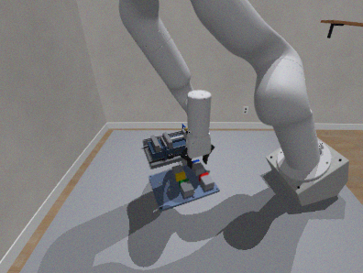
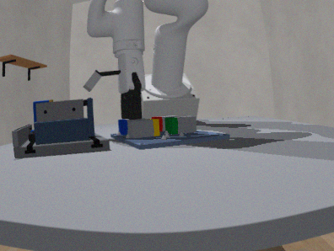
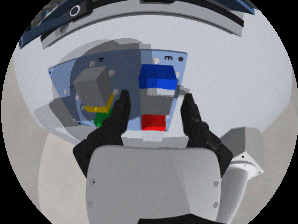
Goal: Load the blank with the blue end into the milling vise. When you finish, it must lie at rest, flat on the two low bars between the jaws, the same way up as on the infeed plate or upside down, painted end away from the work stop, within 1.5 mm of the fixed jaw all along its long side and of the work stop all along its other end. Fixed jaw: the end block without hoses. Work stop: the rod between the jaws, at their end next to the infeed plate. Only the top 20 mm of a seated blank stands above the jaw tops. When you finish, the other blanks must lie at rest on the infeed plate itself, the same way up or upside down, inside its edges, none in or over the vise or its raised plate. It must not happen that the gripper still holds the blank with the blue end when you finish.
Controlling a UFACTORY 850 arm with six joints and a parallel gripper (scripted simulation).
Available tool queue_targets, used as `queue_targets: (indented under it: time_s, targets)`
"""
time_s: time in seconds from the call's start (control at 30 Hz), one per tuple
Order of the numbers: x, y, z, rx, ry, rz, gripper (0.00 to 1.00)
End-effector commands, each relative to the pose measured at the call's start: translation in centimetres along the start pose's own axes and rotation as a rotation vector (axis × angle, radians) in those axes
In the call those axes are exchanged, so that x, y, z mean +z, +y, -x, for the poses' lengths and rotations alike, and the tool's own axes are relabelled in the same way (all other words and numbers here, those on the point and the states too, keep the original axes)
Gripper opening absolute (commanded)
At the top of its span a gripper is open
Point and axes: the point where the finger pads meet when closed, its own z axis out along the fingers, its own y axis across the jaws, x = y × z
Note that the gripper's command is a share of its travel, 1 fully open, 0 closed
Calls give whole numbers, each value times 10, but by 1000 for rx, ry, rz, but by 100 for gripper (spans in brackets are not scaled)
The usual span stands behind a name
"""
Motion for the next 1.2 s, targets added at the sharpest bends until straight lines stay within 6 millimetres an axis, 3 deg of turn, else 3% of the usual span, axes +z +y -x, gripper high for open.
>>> queue_targets:
  time_s: [0.0, 0.4, 1.17]
  targets:
    - [4, 0, 0, 0, 1, -1, 75]
    - [9, 0, 0, 0, 3, -2, 75]
    - [0, 0, 0, 0, 3, -2, 75]
